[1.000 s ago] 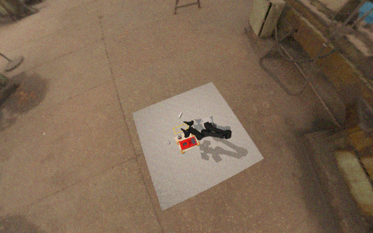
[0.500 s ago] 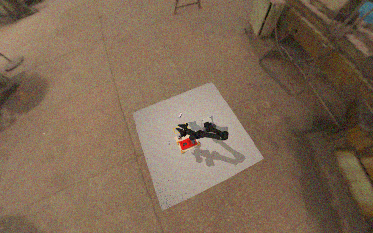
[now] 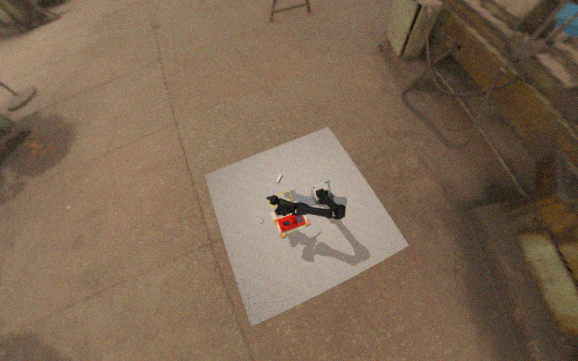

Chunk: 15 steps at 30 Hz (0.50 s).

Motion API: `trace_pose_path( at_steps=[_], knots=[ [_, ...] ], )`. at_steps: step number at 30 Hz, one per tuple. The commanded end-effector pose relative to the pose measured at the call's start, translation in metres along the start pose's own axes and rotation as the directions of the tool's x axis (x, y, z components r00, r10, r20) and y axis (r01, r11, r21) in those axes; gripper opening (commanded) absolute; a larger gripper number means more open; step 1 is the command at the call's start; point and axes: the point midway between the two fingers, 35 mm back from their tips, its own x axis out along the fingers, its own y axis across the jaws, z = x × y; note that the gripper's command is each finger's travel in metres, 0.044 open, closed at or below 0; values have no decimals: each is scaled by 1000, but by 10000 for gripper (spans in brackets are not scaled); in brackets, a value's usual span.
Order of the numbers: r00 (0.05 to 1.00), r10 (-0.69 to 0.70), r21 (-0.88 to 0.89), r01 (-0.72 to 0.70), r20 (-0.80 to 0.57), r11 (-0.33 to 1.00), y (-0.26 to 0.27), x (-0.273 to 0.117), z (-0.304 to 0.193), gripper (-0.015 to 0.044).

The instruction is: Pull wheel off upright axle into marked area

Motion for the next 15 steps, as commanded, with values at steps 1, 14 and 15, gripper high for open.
trace_pose_path(
  at_steps=[1,14,15],
  knots=[
    [956,291,429,-275,29,861,37,26,9,300],
    [711,695,951,-277,106,138,93,41,23,300],
    [685,720,967,-242,114,77,96,41,24,300]
  ],
)
